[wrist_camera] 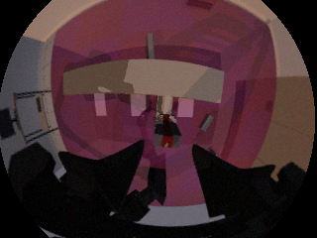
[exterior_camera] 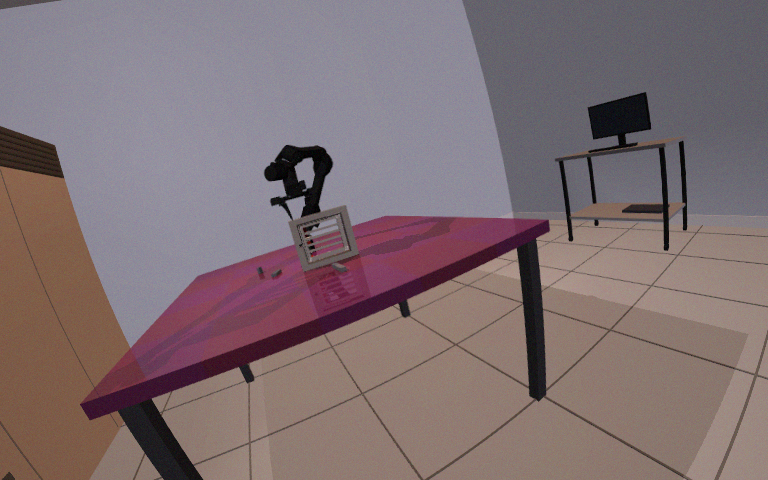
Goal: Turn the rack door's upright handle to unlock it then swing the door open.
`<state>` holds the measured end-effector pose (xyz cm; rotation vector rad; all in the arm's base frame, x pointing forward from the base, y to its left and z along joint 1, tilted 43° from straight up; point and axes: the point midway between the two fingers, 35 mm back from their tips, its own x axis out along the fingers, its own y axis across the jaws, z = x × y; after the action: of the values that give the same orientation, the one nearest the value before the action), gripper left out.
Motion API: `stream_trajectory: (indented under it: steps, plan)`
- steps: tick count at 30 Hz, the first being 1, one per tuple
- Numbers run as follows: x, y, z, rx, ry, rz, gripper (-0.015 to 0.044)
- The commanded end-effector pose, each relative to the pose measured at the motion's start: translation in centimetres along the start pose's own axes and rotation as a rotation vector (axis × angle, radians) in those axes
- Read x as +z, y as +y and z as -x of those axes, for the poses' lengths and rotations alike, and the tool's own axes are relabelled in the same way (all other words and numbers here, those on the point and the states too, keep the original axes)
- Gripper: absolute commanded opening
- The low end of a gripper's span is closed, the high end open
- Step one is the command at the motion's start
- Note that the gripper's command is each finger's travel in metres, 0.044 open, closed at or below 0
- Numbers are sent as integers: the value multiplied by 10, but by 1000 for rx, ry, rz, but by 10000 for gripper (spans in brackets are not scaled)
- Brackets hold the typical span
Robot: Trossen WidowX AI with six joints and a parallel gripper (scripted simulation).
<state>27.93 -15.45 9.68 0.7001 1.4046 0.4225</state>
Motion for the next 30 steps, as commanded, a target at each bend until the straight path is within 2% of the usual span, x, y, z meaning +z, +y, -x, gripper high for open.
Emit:
stream_trajectory:
  steps: [1,30]
  plan:
    - [1,0,-6,3,-5,-4,298]
    - [0,1,-53,6,-5,-3,298]
